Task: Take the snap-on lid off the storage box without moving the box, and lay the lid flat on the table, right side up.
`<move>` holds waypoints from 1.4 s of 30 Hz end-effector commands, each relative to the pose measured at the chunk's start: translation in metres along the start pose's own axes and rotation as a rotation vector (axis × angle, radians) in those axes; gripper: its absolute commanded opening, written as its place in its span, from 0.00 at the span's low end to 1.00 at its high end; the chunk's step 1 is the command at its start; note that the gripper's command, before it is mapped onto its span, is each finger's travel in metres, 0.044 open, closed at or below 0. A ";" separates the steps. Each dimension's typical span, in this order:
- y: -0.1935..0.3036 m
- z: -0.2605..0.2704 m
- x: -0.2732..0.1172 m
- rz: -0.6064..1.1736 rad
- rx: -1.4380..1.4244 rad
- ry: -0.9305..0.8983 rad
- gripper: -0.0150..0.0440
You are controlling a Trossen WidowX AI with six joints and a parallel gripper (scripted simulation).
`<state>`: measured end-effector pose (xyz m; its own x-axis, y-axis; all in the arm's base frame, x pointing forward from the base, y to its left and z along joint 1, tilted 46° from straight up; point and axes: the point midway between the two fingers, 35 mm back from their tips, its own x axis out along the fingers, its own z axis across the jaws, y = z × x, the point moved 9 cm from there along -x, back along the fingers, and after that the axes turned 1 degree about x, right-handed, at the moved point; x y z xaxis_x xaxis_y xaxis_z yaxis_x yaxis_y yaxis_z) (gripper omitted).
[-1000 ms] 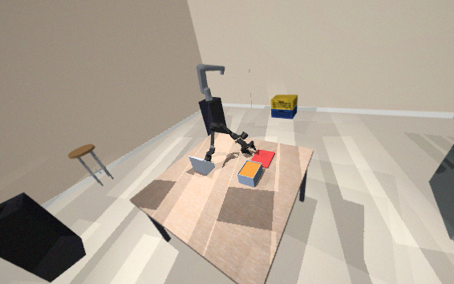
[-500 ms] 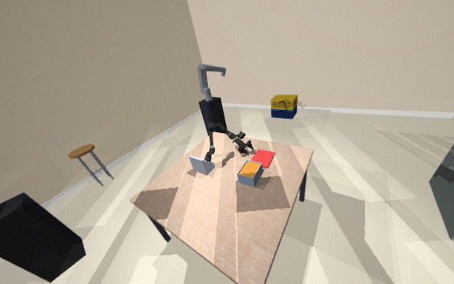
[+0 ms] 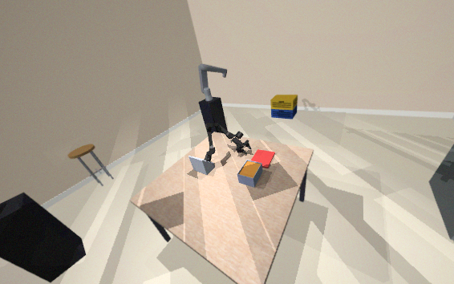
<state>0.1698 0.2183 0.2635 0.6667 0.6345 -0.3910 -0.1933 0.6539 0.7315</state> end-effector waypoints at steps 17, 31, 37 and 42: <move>0.002 0.021 -0.033 -0.003 0.004 -0.007 1.00; 0.002 0.034 -0.057 -0.004 0.003 -0.007 1.00; 0.002 0.040 -0.068 -0.004 0.003 -0.007 1.00; 0.000 0.039 -0.066 -0.004 0.003 -0.007 1.00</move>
